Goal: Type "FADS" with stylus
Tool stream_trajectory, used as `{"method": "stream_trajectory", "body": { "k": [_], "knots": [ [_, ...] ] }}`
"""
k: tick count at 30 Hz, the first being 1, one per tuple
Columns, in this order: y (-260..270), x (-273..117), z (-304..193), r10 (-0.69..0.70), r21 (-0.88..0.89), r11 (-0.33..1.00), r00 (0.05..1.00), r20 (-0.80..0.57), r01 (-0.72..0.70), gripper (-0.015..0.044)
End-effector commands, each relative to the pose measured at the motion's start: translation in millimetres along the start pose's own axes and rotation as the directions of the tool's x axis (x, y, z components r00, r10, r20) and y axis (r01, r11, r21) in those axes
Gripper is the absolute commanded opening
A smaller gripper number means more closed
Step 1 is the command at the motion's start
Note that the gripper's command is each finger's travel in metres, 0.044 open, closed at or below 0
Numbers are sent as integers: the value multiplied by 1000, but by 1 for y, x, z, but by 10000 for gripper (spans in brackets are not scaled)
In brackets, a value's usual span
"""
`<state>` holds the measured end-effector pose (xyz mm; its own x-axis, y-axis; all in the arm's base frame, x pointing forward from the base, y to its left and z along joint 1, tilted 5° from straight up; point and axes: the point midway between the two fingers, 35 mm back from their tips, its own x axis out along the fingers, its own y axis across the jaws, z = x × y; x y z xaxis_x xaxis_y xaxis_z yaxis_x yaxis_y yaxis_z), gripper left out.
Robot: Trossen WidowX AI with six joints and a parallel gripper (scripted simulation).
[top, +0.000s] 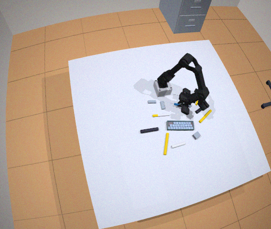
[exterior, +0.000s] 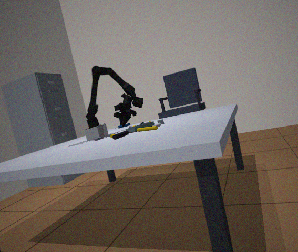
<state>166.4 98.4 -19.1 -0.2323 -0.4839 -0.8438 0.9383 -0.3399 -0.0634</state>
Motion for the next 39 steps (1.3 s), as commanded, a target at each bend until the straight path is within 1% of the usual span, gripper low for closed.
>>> {"method": "stream_trajectory", "body": {
  "k": [1,7,13,19,29,39],
  "knots": [
    [1,-16,8,6,-1,1000,1000,-8,-6,0],
    [1,-14,6,-11,-3,1000,1000,-18,11,0],
    [7,-12,4,-142,-56,989,985,-98,137,0],
    [14,-12,1,-263,-120,963,944,-201,243,0],
    [33,-17,-3,-406,-236,912,822,-398,336,0],
    [60,-24,1,-455,-320,890,663,-595,324,0]
  ]
}}
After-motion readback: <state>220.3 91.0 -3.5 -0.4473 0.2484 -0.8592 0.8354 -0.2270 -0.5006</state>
